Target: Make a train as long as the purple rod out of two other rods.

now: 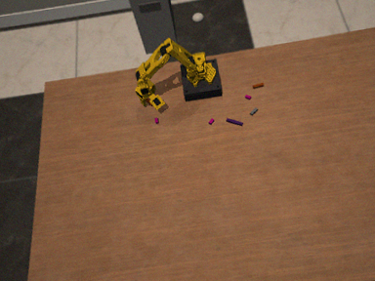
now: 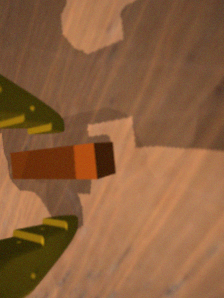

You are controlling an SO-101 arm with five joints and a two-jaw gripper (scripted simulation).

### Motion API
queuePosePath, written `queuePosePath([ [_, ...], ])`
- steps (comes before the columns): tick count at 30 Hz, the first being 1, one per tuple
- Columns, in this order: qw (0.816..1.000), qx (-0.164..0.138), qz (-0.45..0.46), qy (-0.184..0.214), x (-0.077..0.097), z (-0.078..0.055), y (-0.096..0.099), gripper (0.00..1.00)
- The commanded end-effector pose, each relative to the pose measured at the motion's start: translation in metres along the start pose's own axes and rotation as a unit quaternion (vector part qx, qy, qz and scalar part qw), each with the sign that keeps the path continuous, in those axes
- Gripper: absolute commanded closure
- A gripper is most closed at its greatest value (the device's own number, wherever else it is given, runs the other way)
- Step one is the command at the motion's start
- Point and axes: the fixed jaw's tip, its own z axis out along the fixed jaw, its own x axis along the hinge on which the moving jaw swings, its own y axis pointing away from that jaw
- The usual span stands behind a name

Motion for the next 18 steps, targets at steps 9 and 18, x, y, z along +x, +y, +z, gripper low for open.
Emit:
queuePosePath([
  [9,1.000,-0.008,0.003,-0.005,-0.0001,0.0045,0.0050,0.84],
  [18,1.000,-0.008,0.003,-0.005,-0.0001,0.0045,0.0050,0.88],
])
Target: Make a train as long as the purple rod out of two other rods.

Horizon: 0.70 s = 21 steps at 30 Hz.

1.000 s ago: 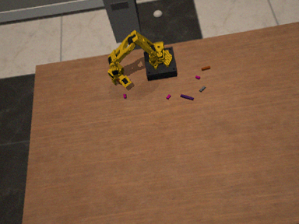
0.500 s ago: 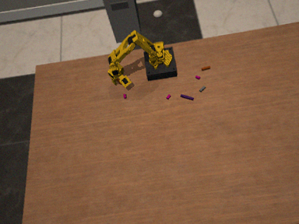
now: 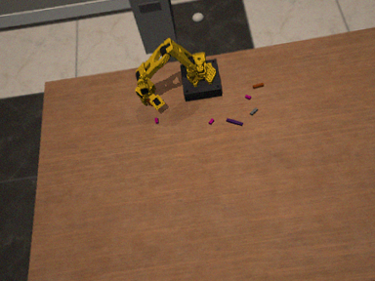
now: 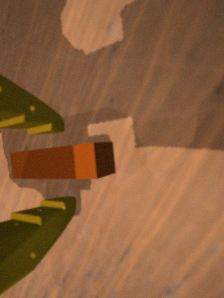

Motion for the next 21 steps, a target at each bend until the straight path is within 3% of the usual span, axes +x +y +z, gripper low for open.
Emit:
queuePosePath([
  [1,1.000,-0.009,0.003,-0.005,-0.0001,0.0044,0.0051,0.89],
  [21,1.000,-0.009,0.003,-0.005,-0.0001,0.0044,0.0051,0.99],
])
